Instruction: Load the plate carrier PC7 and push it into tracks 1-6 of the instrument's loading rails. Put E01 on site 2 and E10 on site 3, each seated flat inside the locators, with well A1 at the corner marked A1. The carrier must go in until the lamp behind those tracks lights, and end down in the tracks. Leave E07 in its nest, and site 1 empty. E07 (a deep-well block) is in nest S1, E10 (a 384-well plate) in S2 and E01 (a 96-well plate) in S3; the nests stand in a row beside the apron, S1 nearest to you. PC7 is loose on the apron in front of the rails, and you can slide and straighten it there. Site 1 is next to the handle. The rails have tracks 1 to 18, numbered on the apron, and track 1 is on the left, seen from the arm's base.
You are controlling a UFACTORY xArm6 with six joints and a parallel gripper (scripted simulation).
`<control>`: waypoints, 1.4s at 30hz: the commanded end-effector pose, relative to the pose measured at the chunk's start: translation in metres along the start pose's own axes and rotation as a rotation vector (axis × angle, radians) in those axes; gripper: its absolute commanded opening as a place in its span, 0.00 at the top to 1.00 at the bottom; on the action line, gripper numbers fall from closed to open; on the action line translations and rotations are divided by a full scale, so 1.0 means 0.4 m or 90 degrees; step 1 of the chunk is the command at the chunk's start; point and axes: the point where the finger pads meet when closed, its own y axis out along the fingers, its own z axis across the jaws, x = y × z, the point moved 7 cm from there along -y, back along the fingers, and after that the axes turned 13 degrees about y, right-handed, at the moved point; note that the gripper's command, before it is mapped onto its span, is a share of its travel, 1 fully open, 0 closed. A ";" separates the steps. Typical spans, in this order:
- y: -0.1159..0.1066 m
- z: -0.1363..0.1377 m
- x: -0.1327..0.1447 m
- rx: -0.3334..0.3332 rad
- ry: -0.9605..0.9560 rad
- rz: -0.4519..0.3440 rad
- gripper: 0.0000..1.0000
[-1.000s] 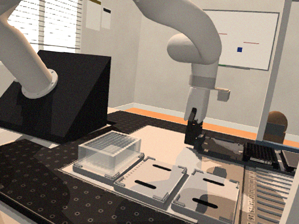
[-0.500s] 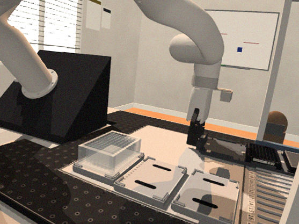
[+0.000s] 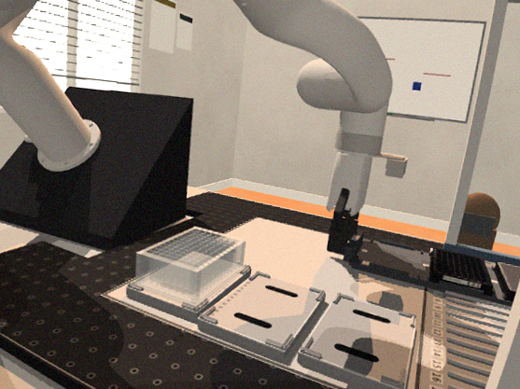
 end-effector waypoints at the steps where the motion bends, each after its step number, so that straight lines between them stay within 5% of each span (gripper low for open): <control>1: -0.005 -0.002 -0.007 -0.002 0.001 0.002 0.18; 42: -0.005 -0.004 -0.016 -0.002 0.001 0.002 0.18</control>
